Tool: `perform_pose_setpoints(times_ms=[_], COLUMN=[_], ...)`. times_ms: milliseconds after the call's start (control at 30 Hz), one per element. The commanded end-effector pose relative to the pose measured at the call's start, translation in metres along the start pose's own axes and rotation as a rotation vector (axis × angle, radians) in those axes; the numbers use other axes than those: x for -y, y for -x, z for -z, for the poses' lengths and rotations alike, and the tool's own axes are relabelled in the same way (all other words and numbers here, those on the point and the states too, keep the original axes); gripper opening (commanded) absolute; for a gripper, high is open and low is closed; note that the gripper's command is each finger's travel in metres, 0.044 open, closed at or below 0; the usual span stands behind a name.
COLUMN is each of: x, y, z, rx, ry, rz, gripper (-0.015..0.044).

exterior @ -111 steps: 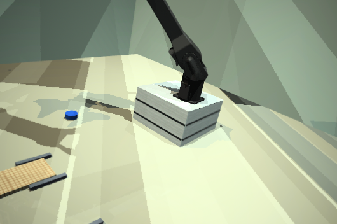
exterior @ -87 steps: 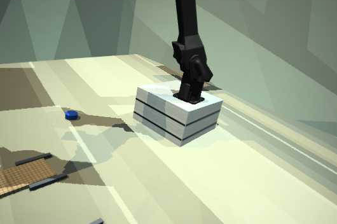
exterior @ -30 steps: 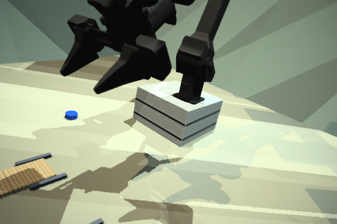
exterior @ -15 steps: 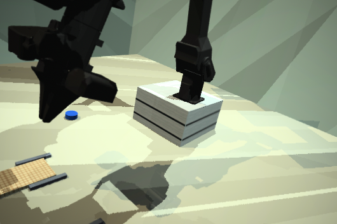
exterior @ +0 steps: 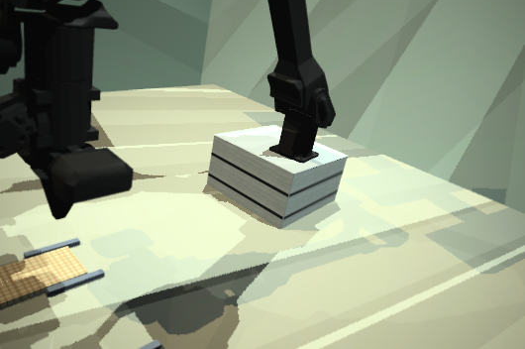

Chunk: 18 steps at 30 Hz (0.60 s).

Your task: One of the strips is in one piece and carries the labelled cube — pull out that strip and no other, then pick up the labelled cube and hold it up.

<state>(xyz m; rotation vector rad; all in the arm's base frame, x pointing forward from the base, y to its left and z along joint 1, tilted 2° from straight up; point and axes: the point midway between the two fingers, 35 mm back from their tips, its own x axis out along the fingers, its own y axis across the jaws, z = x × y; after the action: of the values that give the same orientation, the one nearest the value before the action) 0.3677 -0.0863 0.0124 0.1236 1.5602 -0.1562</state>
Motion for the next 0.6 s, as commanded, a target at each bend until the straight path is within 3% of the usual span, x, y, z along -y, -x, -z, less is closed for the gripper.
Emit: perform_pose_setpoints(times_ms=[0, 567], x=[0.002, 0.004], y=[-0.004, -0.032], z=[-0.003, -0.005], rx=[-0.006, -0.006], ry=[0.002, 0.002], rz=[0.004, 0.004], gripper=[0.0000, 0.0000])
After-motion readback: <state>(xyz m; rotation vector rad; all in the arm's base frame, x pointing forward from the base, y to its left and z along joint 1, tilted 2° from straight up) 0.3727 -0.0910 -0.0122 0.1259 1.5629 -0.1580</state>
